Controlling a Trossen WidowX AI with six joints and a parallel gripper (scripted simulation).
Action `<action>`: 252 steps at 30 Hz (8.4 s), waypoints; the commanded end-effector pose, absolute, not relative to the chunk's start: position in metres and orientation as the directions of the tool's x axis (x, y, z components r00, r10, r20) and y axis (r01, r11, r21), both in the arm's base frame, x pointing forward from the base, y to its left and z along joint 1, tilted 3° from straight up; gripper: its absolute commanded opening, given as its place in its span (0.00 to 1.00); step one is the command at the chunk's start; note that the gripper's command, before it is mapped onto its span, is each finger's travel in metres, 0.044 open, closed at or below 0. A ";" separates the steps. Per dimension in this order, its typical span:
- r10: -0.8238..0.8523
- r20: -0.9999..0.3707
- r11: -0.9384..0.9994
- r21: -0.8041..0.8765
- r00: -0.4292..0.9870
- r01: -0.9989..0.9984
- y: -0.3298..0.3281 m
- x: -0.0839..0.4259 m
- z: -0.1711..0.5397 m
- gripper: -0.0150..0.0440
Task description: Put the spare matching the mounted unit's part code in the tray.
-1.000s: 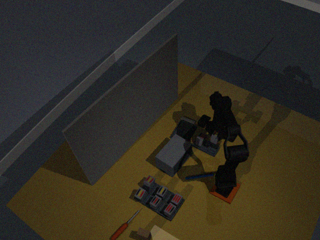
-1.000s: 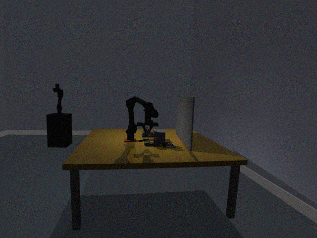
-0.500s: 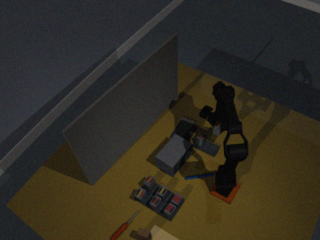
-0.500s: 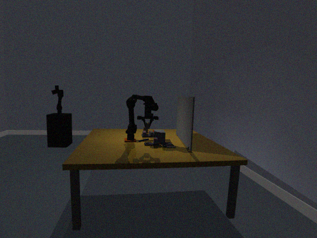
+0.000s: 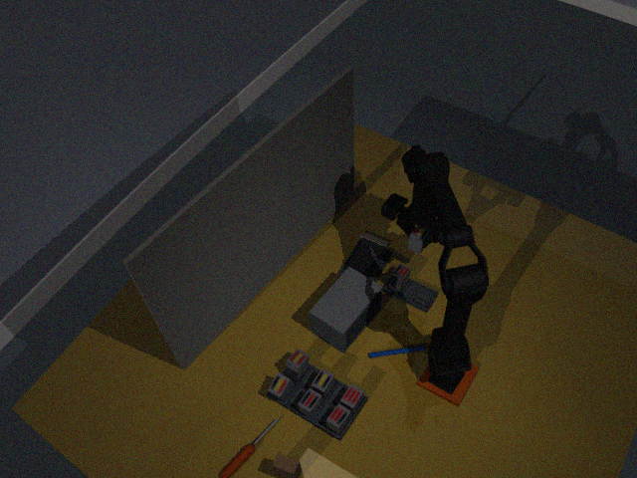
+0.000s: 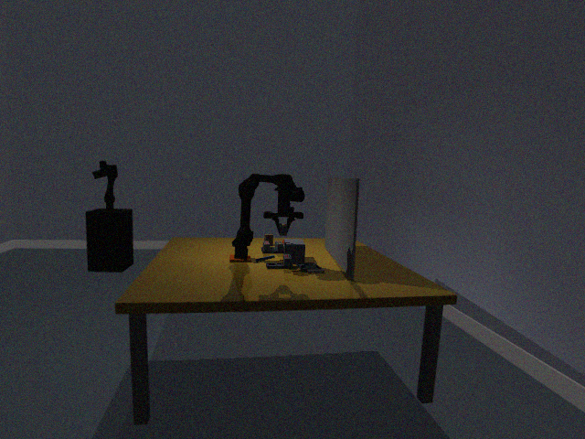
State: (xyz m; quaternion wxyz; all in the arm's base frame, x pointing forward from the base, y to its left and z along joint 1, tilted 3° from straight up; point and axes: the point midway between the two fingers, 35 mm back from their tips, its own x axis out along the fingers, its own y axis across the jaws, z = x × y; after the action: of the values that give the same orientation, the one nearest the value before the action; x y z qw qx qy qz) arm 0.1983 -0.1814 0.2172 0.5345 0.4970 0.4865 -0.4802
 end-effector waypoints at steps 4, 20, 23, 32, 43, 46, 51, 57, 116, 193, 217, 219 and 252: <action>-0.040 -0.997 0.044 0.070 0.072 0.997 -0.183 0.231 0.223 0.25; -0.042 -0.995 0.045 0.089 0.091 0.995 -0.168 0.314 0.222 0.25; -0.042 -0.995 0.045 0.092 0.094 0.995 -0.162 0.329 0.220 0.25; -0.042 -0.995 0.045 0.094 0.095 0.995 -0.162 0.333 0.217 0.25; -0.041 -0.995 0.045 0.092 0.094 0.995 -0.163 0.335 0.210 0.25; -0.041 -0.995 0.045 0.092 0.094 0.995 -0.164 0.336 0.208 0.25; -0.041 -0.995 0.045 0.092 0.093 0.995 -0.164 0.337 0.205 0.25; -0.041 -0.995 0.045 0.091 0.093 0.995 -0.165 0.338 0.201 0.25; -0.037 -0.996 0.044 0.085 0.086 0.995 -0.168 0.346 0.160 0.25; -0.033 -0.996 0.044 0.076 0.077 0.996 -0.169 0.348 0.106 0.25; -0.032 -0.997 0.044 0.073 0.074 0.996 -0.168 0.346 0.089 0.25; -0.031 -0.997 0.044 0.073 0.074 0.996 -0.168 0.346 0.088 0.25; -0.027 -0.997 0.047 0.077 0.078 0.996 -0.167 0.345 0.076 0.74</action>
State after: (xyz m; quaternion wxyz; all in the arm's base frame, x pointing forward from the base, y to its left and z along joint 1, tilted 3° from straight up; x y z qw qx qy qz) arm 0.3451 -0.1670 0.0759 0.5373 0.5002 0.4845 -0.4757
